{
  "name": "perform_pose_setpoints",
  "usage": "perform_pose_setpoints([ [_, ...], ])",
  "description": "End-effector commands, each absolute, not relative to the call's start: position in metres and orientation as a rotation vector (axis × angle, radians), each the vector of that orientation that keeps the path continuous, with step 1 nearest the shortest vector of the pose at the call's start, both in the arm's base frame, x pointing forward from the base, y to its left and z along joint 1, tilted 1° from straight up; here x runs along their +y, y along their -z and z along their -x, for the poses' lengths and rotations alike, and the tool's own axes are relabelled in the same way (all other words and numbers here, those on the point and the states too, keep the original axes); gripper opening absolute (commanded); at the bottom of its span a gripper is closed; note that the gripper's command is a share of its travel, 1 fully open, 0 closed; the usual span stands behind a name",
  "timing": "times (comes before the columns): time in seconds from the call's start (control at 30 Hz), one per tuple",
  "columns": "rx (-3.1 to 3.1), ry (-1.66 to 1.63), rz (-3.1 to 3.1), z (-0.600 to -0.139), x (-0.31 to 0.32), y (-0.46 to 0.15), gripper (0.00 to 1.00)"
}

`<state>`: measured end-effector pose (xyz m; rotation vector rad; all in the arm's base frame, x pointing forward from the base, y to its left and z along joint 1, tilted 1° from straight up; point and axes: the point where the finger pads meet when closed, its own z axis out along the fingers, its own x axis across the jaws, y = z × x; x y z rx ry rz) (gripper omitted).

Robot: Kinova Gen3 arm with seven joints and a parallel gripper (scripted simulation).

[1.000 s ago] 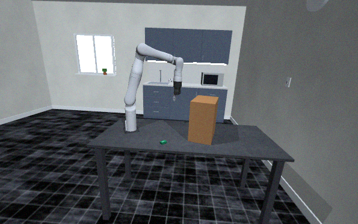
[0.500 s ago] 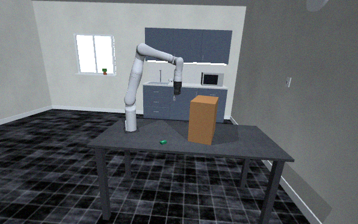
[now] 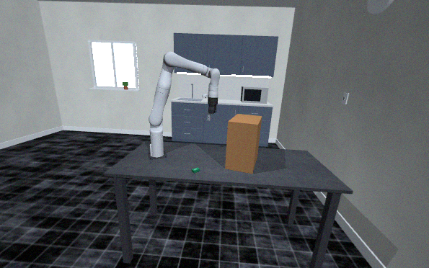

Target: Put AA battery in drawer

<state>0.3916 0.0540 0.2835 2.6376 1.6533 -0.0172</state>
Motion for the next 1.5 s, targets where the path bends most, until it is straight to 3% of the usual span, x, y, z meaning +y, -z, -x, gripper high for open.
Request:
perform_pose_setpoints([
  [0.0, 1.661, 0.016, -2.639, -0.3916, 0.0546, -0.2847, 0.00],
  [0.07, 1.661, 0.016, -2.639, -0.3916, 0.0546, -0.2847, 0.00],
  [0.1, 1.661, 0.016, -2.639, -0.3916, 0.0546, -0.2847, 1.00],
  [1.47, 1.661, 0.016, -2.639, -0.3916, 0.0546, -0.2847, 1.00],
])
